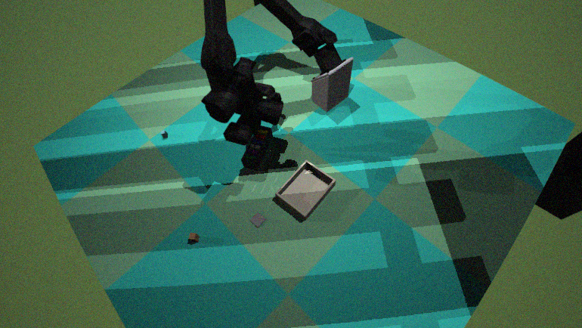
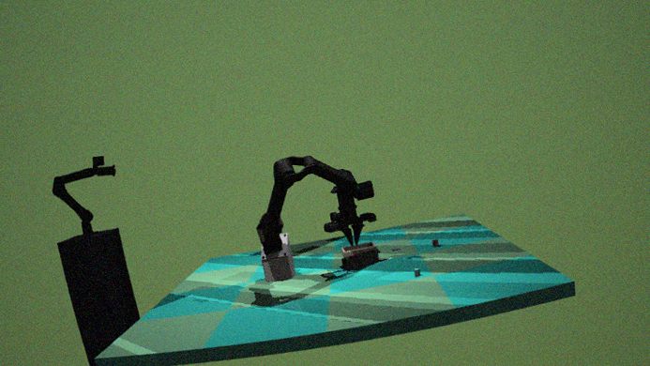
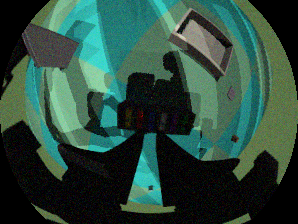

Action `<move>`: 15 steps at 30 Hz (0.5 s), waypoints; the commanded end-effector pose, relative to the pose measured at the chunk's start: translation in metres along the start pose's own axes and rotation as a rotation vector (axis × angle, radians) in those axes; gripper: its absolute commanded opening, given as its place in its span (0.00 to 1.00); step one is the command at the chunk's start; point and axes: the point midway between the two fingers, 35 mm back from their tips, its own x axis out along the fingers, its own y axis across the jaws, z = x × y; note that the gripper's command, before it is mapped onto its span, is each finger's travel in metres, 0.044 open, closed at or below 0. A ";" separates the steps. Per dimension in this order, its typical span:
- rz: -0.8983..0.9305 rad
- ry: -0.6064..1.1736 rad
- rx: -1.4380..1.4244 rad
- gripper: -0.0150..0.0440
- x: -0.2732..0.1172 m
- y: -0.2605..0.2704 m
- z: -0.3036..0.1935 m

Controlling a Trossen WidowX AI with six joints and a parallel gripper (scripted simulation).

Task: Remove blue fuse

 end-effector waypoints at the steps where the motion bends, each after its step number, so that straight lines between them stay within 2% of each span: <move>1: 0.011 0.015 -0.024 0.37 0.004 -0.002 -0.003; 15: 0.011 0.015 -0.024 0.37 0.015 -0.002 -0.003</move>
